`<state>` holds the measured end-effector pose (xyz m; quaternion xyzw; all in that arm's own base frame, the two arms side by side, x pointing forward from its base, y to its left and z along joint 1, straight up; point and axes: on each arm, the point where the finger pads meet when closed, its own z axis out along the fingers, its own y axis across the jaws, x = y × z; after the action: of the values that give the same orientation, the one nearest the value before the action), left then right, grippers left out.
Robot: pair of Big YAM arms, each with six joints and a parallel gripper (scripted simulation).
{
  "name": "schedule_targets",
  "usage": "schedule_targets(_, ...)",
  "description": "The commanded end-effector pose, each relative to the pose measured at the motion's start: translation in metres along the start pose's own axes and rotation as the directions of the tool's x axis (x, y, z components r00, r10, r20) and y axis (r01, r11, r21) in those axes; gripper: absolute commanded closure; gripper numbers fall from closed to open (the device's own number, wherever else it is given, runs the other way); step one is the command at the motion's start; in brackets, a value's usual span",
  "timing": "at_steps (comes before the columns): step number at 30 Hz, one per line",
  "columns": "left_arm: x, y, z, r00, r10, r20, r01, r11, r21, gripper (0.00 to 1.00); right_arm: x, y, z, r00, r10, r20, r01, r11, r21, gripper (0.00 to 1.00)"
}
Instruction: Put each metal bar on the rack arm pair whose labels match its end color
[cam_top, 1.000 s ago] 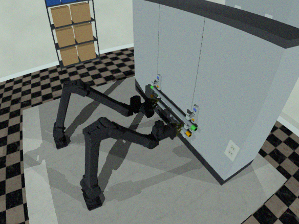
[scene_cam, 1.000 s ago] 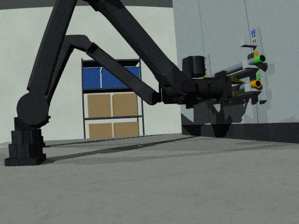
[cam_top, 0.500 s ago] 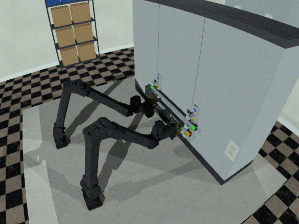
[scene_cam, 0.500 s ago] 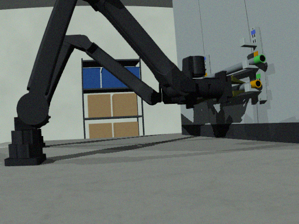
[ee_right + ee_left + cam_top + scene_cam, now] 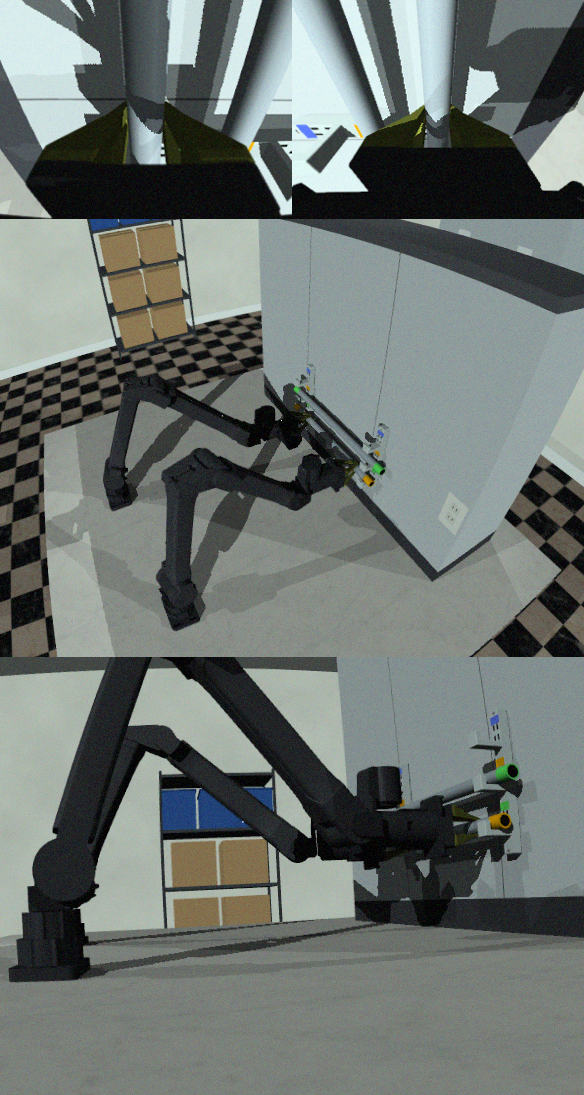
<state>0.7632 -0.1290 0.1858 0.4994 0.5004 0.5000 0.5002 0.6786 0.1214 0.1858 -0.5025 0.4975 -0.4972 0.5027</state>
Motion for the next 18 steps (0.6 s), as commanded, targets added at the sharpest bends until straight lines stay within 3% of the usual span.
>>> schedule_targets(1,0.0048,0.0160,0.0169,1.000,-0.010,-0.007,0.010,1.000,-0.028,1.00,0.0030,-0.0234,0.0185,1.000,0.028,-0.006,-0.027,0.999,0.044,1.00)
schedule_targets(18,0.0049,0.0238,0.0170,1.000,-0.010,-0.007,0.010,1.000,-0.028,1.00,0.0030,-0.0311,0.0186,1.000,0.028,-0.006,-0.027,0.999,0.044,1.00)
